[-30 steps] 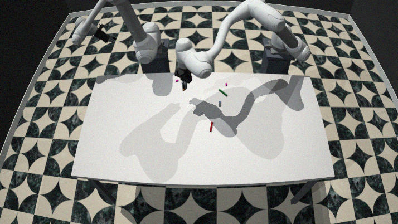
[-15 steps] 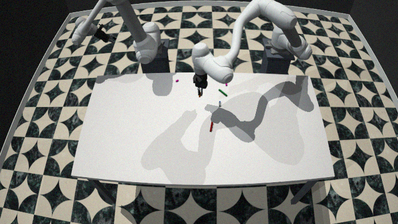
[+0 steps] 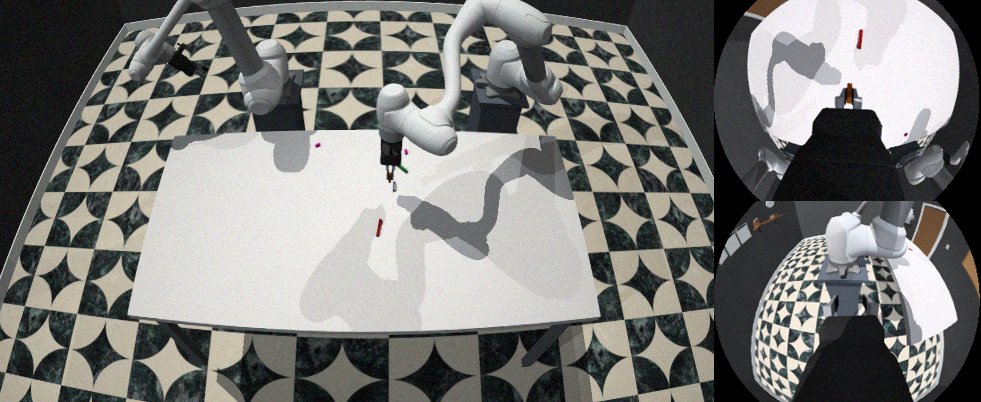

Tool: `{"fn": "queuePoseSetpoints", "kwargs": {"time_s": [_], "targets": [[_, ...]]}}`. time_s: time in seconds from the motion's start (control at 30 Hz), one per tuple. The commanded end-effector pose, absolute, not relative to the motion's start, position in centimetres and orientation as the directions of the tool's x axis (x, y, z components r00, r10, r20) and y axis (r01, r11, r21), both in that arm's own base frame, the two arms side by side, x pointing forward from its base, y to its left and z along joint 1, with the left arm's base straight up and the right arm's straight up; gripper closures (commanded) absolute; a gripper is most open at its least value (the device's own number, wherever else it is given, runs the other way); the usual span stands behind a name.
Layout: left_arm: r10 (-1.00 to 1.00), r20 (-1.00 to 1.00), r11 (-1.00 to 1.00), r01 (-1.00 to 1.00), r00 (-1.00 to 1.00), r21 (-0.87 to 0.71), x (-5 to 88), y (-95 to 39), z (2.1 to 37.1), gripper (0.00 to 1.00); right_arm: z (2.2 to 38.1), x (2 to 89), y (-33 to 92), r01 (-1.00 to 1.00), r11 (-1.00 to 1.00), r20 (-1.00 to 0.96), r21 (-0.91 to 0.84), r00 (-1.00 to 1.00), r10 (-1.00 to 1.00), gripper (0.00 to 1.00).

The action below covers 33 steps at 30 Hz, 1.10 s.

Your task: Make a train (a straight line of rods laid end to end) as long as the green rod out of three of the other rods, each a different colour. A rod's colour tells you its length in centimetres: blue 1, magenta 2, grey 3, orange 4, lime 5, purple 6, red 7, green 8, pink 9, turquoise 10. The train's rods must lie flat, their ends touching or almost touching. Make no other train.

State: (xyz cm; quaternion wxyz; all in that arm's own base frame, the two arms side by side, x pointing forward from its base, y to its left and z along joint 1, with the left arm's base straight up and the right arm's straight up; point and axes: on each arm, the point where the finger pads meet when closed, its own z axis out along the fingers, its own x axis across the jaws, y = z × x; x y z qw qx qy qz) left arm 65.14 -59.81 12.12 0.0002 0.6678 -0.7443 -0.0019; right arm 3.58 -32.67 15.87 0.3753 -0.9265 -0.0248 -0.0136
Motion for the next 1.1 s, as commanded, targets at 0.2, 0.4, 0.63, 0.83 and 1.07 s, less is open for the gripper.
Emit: {"fn": "queuePoseSetpoints", "kwargs": {"time_s": [0.2, 0.4, 0.63, 0.83, 1.07], "targets": [[-0.998, 0.002, 0.067, -0.998, -0.067, -0.003, 65.8, -57.7, 12.1, 0.76, 15.9, 3.3, -32.3, 0.052, -0.706, 0.038, -0.706, 0.999, 0.036, 0.0], [-0.998, 0.002, 0.069, -0.998, -0.069, -0.003, 65.8, -57.8, 12.0, 0.76, 15.9, 3.3, -32.3, 0.052, -0.706, 0.038, -0.706, 0.999, 0.036, 0.0], [-0.998, -0.001, 0.069, -0.998, -0.069, 0.0, 65.7, -57.8, 10.8, 0.76, 15.9, 3.3, -32.3, 0.052, -0.706, 0.038, -0.706, 0.999, 0.036, 0.0], [-0.998, -0.001, 0.069, -0.998, -0.069, 0.0, 65.7, -57.8, 8.6, 0.76, 15.9, 3.3, -32.3, 0.052, -0.706, 0.038, -0.706, 0.999, 0.036, 0.0], [-0.998, -0.001, 0.069, -0.998, -0.069, 0.0, 65.7, -57.8, 6.3, 0.76, 15.9, 3.3, -32.3, 0.052, -0.706, 0.038, -0.706, 0.999, 0.036, 0.0]]}}
